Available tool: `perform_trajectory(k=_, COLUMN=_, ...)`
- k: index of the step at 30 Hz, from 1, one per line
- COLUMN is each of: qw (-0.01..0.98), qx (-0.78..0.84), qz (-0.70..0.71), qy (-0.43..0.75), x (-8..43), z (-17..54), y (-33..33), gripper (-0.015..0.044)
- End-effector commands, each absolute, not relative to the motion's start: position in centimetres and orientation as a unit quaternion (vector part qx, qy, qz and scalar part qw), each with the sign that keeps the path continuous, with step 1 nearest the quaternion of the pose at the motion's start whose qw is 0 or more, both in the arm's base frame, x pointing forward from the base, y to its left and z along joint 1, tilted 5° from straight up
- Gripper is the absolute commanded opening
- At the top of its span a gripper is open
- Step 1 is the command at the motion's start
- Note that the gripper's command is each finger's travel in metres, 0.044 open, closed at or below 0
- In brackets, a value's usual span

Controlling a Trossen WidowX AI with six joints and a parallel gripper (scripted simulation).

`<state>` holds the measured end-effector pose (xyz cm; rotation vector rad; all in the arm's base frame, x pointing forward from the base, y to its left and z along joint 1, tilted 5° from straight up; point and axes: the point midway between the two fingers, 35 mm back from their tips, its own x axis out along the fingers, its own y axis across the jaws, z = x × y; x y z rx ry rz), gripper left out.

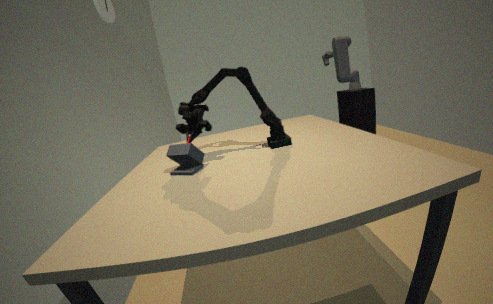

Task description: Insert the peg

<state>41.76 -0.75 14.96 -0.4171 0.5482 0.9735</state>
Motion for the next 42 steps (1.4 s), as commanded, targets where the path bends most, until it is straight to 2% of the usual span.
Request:
perform_trajectory(k=1, qw=0.827, qx=-0.195, qz=0.459, qy=0.261, x=41.8, z=14.7, y=-0.6, gripper=0.0000)
perform_trajectory(k=42, qw=0.827, qx=-0.194, qz=0.459, qy=0.260, x=42.7, z=13.6, y=0.8, gripper=0.0000)
